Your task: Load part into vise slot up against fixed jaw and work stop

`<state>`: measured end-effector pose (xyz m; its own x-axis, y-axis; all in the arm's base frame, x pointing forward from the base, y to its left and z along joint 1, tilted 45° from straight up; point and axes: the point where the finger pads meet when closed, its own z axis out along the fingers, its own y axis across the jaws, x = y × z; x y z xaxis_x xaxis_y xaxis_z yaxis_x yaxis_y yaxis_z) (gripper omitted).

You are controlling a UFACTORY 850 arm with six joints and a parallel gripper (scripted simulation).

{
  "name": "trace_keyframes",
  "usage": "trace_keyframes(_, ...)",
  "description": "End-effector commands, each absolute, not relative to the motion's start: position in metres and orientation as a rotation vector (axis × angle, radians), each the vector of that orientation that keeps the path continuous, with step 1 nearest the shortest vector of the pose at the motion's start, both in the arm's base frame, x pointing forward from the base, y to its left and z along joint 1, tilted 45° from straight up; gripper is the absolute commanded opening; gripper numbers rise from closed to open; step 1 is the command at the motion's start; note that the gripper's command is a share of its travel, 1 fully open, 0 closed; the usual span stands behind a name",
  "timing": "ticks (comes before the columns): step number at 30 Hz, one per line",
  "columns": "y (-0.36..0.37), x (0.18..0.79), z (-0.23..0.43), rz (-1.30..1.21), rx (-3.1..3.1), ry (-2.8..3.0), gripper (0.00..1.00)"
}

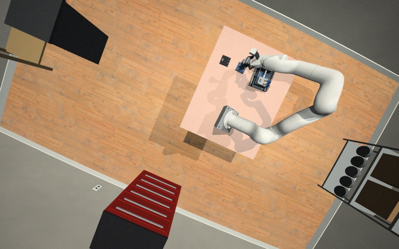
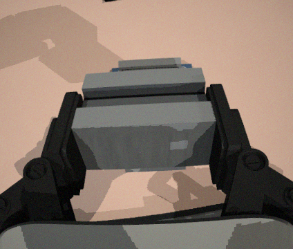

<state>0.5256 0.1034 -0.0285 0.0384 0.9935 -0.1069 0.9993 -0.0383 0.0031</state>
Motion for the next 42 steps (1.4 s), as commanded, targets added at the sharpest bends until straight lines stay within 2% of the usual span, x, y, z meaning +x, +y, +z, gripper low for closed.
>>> trace_keyframes(1, 0.1041, 0.526, -0.028, -0.093, 2.222, 2.141, 0.0)
trace_keyframes(42, 0.103, 0.5263, -0.0278, -0.007, 2.261, 2.178, 0.0)
